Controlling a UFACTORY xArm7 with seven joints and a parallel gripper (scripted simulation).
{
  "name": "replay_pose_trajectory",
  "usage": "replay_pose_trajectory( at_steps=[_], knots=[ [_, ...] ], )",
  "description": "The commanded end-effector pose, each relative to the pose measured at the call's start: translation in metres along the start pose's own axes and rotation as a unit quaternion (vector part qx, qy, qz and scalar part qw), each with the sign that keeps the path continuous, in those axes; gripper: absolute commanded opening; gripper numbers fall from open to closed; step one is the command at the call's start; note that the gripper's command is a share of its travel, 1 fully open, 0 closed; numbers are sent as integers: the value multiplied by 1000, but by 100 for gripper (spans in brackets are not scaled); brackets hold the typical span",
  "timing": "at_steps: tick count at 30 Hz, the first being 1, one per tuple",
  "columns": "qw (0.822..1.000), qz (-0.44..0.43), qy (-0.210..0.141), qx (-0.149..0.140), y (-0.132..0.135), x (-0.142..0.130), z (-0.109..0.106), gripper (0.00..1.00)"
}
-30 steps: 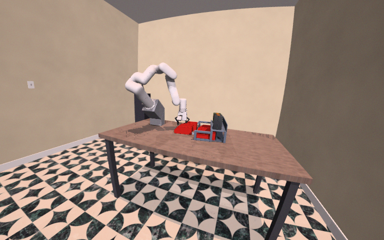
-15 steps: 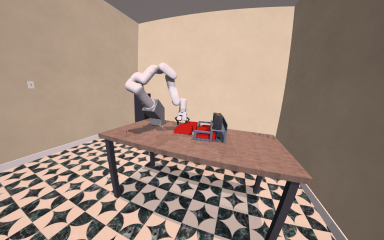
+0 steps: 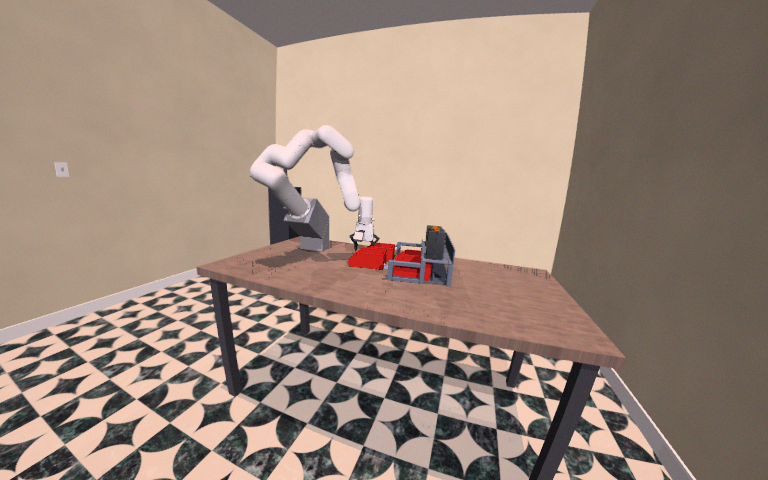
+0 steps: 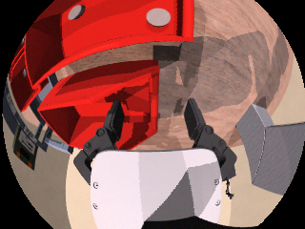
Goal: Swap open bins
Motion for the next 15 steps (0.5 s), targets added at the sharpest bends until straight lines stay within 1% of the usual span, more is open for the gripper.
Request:
replay_pose_trajectory(
  at_steps=[1,10,15],
  knots=[
    [1000,0,-1,2,-1,-1,-3,95],
    [1000,0,-1,2,-1,-1,-9,95],
    [1000,0,-1,2,-1,-1,-17,95]
  ],
)
Point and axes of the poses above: the point where the finger pads meet when closed, its own z axis out along the fingers, its own y axis across the jaws, x = y × z, the point moved 9 cm from there along -z, back along the fingers, and after that the axes turned 1 degree about z, right-handed, at the moved point
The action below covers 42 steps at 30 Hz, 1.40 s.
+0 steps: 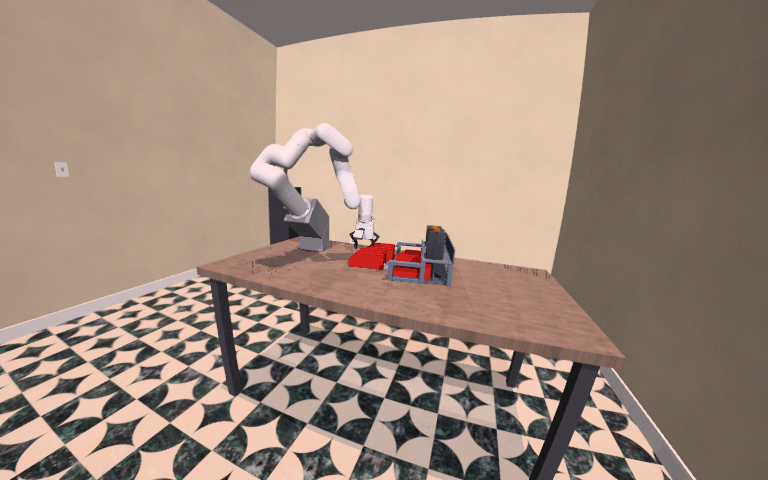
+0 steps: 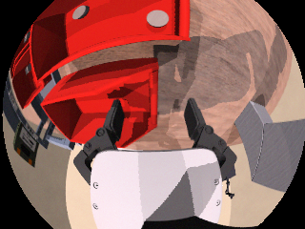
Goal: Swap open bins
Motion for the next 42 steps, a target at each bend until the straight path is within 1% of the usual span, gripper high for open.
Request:
replay_pose_trajectory(
  at_steps=[1,10,12,27,42],
  knots=[
    [1000,0,-2,2,-1,-1,-8,95],
    [1000,0,-2,2,-1,-1,-29,95],
    [1000,0,-2,2,-1,-1,-29,95],
    [1000,0,-2,2,-1,-1,-62,95],
    [1000,0,-2,2,-1,-1,-71,95]
  ],
)
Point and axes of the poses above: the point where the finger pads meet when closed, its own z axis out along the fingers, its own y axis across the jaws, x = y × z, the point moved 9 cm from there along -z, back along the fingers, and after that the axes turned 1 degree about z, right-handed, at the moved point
